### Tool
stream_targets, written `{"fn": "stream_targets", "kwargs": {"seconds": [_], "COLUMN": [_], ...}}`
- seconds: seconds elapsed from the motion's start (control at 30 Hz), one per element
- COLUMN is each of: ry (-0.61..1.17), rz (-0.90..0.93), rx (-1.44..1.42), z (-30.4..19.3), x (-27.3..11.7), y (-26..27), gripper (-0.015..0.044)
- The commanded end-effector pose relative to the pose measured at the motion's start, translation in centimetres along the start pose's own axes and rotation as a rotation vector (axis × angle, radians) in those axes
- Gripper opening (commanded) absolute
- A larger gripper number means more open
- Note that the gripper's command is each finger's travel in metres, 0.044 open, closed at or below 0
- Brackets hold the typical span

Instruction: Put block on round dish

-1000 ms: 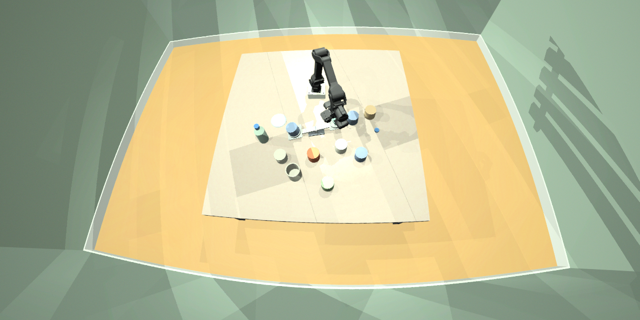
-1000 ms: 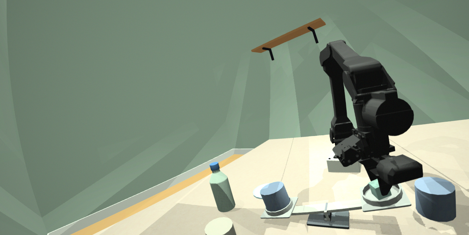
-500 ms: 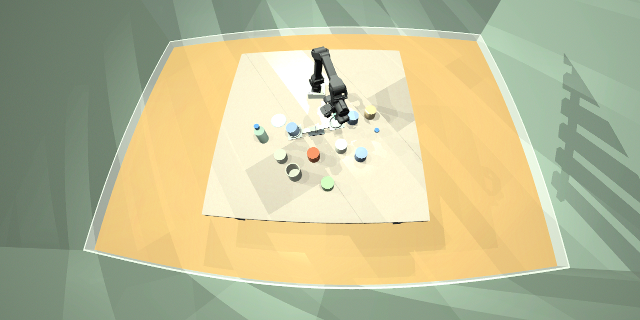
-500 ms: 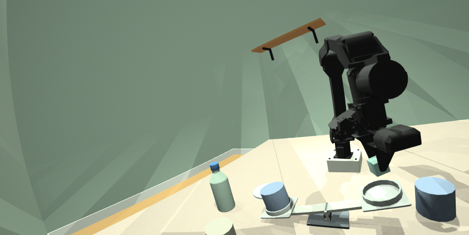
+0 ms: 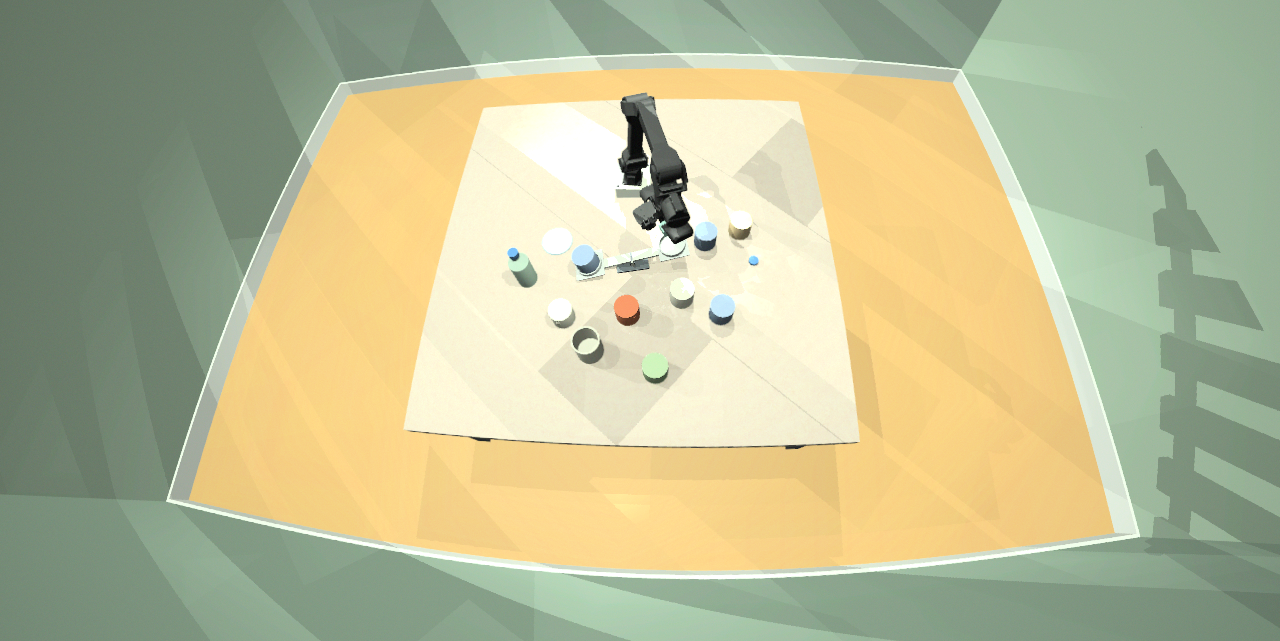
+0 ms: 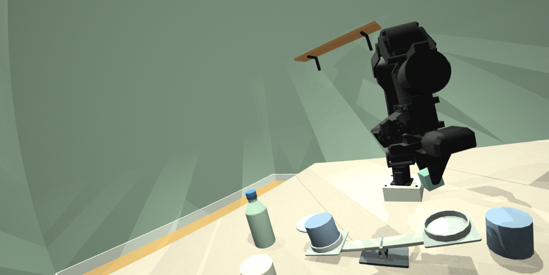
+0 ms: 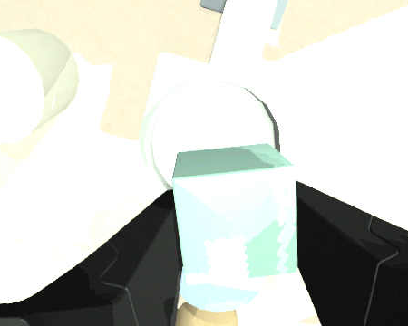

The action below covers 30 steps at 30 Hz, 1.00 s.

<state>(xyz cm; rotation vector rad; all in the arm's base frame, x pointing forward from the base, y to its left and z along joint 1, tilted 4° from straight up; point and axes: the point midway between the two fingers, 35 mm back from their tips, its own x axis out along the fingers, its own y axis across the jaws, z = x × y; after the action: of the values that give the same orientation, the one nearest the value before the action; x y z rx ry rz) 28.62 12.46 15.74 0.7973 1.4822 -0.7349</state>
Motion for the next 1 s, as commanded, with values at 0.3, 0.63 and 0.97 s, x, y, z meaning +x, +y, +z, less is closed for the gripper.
{"fn": "stream_targets", "kwargs": {"seconds": [0.3, 0.63, 0.97], "ry": [-0.012, -0.018, -0.029], "rz": [-0.002, -0.003, 0.002], "rx": [0.003, 0.003, -0.014], "z": [5.8, 10.1, 13.8], "x": [1.4, 2.4, 3.3], "y": [-1.0, -2.6, -4.5], "gripper": [0.0, 0.0, 0.0]}}
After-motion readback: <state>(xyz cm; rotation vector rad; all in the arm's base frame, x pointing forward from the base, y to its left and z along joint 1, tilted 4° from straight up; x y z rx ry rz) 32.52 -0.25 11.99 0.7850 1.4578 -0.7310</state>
